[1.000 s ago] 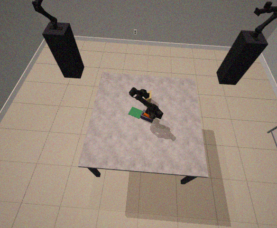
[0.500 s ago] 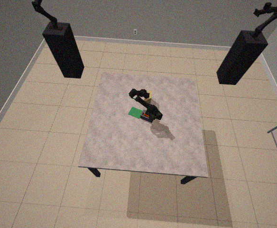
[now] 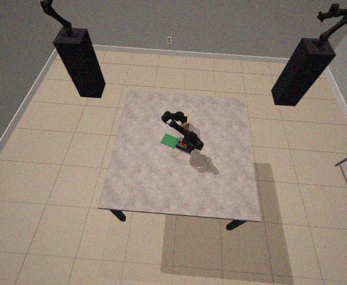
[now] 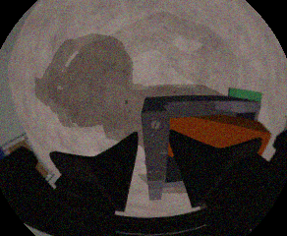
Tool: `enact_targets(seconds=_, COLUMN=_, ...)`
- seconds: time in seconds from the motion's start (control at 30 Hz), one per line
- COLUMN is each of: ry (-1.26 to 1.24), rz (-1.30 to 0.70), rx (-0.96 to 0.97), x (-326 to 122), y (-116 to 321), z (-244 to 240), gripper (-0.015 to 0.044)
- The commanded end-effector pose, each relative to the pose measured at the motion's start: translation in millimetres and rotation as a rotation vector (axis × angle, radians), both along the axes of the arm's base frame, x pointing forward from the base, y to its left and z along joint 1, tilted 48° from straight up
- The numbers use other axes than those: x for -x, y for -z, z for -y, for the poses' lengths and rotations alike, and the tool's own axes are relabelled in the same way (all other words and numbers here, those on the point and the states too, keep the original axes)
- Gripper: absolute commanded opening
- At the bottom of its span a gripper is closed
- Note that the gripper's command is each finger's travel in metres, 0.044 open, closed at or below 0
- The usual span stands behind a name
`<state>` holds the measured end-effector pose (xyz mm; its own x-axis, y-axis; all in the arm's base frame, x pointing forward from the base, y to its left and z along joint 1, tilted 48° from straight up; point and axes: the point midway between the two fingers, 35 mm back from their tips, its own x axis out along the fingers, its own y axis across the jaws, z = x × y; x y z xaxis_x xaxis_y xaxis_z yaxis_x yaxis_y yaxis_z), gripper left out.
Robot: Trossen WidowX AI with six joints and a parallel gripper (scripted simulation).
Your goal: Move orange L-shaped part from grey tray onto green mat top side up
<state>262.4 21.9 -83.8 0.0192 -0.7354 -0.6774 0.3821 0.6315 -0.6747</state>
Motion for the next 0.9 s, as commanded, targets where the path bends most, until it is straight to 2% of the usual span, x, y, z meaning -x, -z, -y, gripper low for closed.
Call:
enact_targets(seconds=0.0, ry=-0.002, rz=-0.007, rx=0.009, x=1, y=0, z=3, gripper=0.018)
enact_targets(seconds=0.63, ry=-0.002, rz=-0.007, rx=0.007, x=-3, y=-3, z=-17, gripper=0.018)
enact_targets(seconds=0.87, ry=-0.003, rz=-0.008, rx=0.004, x=1, y=-64, z=-73, gripper=0.018)
